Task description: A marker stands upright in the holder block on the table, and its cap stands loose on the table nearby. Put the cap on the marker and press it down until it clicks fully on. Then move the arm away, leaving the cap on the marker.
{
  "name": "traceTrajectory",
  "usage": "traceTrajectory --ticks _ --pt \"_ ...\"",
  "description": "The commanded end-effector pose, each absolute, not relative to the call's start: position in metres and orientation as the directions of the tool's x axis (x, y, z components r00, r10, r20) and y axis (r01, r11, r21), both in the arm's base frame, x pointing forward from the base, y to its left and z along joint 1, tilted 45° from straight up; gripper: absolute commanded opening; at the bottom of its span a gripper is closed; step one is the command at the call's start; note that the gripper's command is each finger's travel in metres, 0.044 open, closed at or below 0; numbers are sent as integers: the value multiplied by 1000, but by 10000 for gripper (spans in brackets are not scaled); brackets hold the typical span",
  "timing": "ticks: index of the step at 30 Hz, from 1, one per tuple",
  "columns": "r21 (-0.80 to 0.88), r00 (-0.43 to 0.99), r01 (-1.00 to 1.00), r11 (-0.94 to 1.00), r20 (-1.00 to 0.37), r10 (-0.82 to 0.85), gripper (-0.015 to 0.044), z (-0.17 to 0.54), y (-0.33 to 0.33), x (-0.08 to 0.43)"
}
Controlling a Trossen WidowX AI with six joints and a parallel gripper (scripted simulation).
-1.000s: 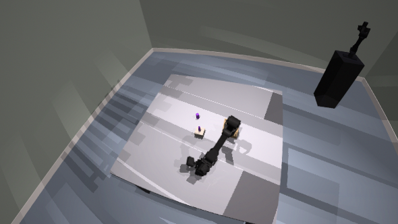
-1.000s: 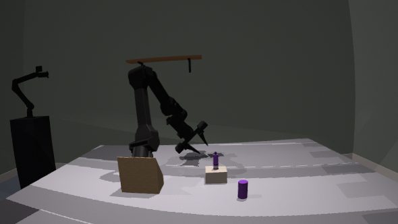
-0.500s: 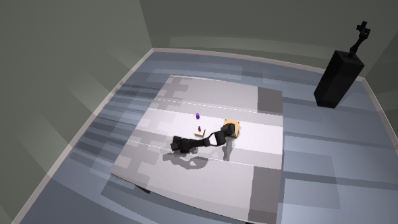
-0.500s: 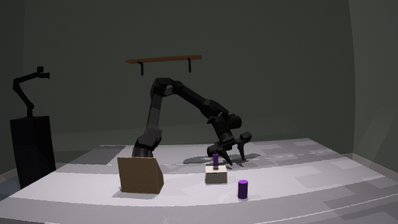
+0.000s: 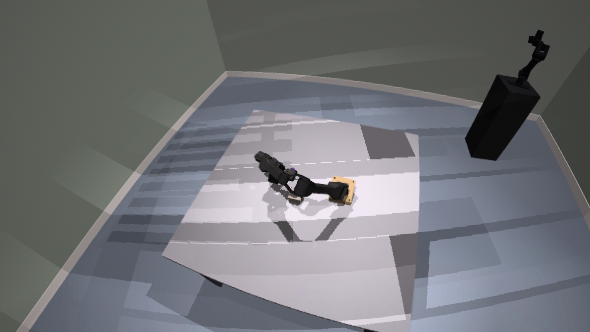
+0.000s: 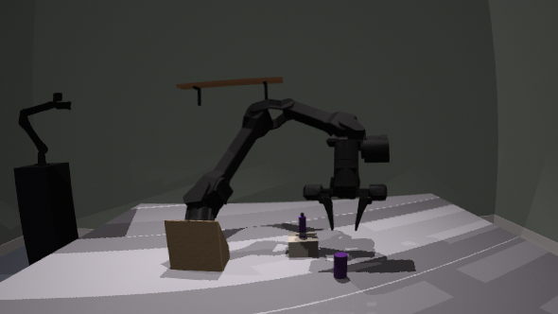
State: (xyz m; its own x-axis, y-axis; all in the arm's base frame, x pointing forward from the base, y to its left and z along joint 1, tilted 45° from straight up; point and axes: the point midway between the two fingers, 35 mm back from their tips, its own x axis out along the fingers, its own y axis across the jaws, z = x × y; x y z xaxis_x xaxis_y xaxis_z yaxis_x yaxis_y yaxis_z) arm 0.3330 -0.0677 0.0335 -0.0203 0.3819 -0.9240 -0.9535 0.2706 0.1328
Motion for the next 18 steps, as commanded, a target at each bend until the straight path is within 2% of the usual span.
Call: traceTrajectory --ticks 1,6,14,18 --pt "206 -10 -930 304 -841 541 244 15 -110 314" --pt "200 106 -914 353 -723 683 244 4 -150 302" --pt "199 111 -913 356 -718 687 244 2 -151 301" --pt "198 112 -913 356 -717 688 244 -20 -129 305"
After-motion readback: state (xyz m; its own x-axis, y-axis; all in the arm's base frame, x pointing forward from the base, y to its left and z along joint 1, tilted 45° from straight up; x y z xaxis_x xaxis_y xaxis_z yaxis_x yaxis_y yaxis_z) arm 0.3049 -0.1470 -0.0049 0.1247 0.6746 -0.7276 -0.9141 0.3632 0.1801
